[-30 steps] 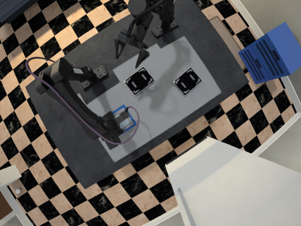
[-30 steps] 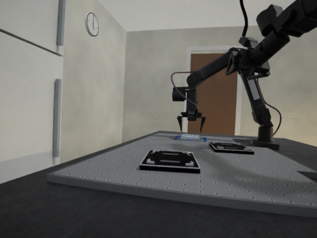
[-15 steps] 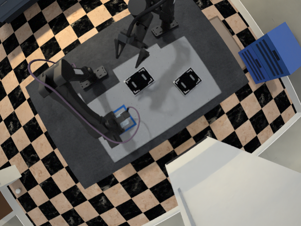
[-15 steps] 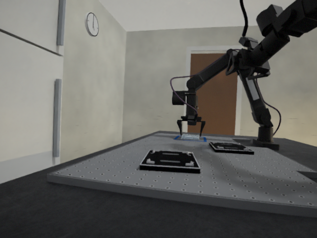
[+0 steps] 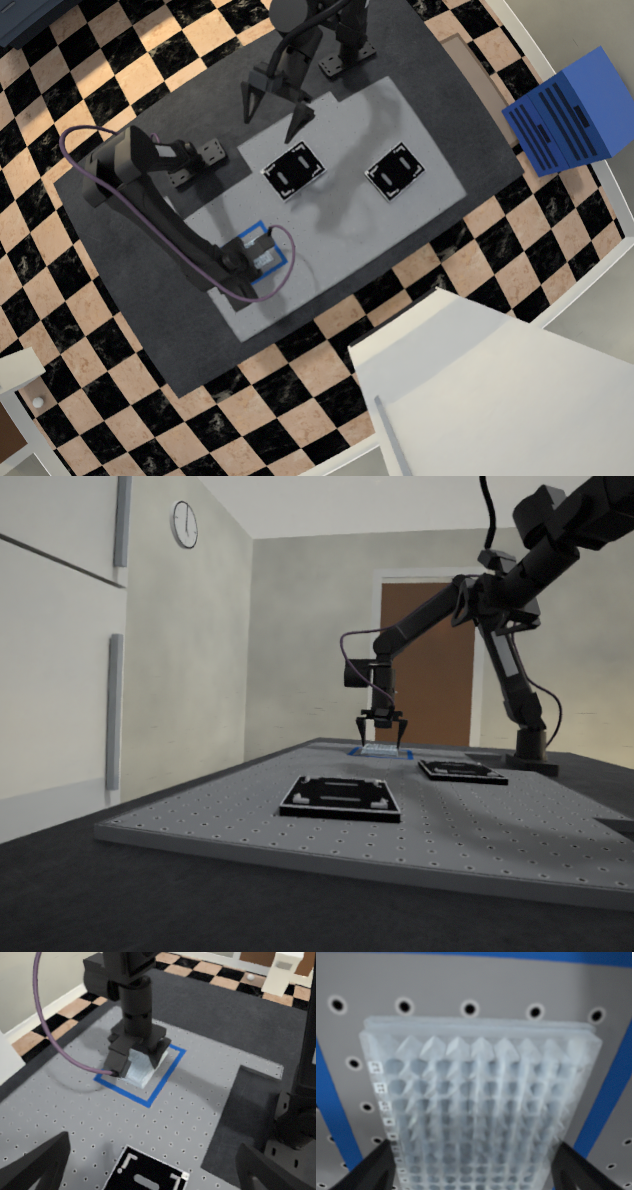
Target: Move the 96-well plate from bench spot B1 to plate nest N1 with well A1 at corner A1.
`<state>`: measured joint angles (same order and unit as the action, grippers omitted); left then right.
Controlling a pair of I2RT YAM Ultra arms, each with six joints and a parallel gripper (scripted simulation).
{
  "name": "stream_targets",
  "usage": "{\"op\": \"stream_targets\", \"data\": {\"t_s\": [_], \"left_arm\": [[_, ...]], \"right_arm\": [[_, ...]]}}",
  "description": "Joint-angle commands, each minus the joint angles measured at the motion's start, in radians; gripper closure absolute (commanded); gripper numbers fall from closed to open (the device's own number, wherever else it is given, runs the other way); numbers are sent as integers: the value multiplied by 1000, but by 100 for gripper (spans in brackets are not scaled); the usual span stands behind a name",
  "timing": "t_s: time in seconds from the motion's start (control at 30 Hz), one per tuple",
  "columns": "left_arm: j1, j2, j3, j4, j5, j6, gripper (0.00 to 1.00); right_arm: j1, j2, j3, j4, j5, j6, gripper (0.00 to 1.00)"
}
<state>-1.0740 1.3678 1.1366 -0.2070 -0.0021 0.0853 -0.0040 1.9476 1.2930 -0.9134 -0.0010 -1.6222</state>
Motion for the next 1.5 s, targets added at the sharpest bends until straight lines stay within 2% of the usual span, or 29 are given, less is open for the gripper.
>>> {"op": "stream_targets", "data": {"t_s": [0.0,0.13,0.17,0.2,0.57,0.73,0.87,0.97,1.17,1.23,1.27,1.47], "left_arm": [[-2,-23,-1,-19,-8,8,0],[-2,-23,-1,-19,-8,8,0],[-2,-23,-1,-19,-8,8,0],[-2,-23,-1,-19,-8,8,0],[-2,-23,-1,-19,-8,8,0],[-2,-31,-12,-36,-13,17,0],[29,-69,-28,-113,63,48,0],[84,-156,-67,-207,134,85,0],[261,-412,-188,-408,277,154,0],[261,-412,-188,-408,277,154,0],[314,-491,-206,-466,318,182,0],[436,-752,-315,-610,410,226,0]], "right_arm": [[3,-7,2,1,1,-6,18],[3,-7,2,1,1,-6,21],[3,-7,2,1,1,-6,33],[3,-7,2,1,1,-6,21],[2,-82,131,-191,1,-11,21],[2,-75,144,-202,1,-11,21],[2,-73,144,-203,1,-11,21],[2,-73,144,-203,1,-11,21],[2,-73,144,-203,1,-11,21],[2,-73,144,-203,1,-11,21],[2,-73,144,-203,1,-11,21],[2,-73,144,-203,1,-11,21]]}}
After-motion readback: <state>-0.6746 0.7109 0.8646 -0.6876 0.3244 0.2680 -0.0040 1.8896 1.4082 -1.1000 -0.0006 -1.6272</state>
